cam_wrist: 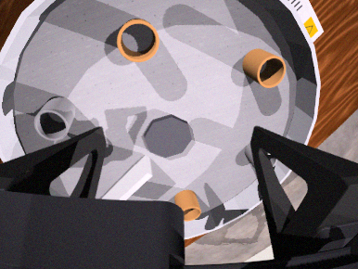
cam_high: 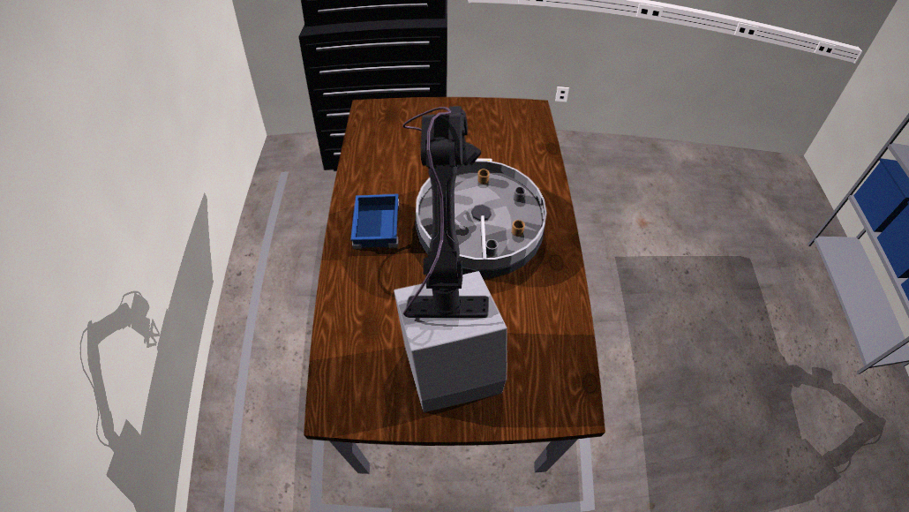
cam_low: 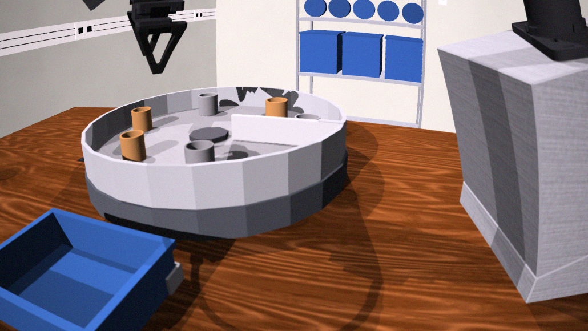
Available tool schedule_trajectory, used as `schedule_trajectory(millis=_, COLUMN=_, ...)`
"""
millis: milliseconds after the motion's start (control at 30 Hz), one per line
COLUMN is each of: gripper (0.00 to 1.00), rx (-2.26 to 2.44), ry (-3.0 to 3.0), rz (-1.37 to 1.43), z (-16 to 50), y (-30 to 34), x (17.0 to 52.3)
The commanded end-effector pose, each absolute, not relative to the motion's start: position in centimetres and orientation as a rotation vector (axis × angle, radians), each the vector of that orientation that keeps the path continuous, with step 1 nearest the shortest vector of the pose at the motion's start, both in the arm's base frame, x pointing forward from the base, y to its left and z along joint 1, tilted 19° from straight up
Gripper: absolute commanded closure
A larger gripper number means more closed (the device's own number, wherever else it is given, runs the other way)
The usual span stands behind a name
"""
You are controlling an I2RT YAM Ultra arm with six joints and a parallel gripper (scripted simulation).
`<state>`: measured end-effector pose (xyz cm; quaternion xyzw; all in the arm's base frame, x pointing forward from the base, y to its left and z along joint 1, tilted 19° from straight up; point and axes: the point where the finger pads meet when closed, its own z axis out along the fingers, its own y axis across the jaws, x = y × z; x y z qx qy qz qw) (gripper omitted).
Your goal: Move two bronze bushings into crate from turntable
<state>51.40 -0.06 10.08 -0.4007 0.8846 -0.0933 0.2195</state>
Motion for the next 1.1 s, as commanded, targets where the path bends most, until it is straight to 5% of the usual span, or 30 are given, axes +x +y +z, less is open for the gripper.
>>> schedule_trajectory(millis=0, gripper=0.00, rx=-1.188, ry=2.427, rz=-0.223, z=10.8, y=-2.9, x=48.3)
schedule_trajectory(millis=600, gripper=0.00, rx=-1.184, ry=2.549, rz=-0.043, z=7.6, y=-12.5, x=33.8)
schedule_trajectory(millis=1067, gripper=0.00, rx=-1.186, ry=2.512, rz=-0.092, z=8.8, y=-13.1, x=34.7)
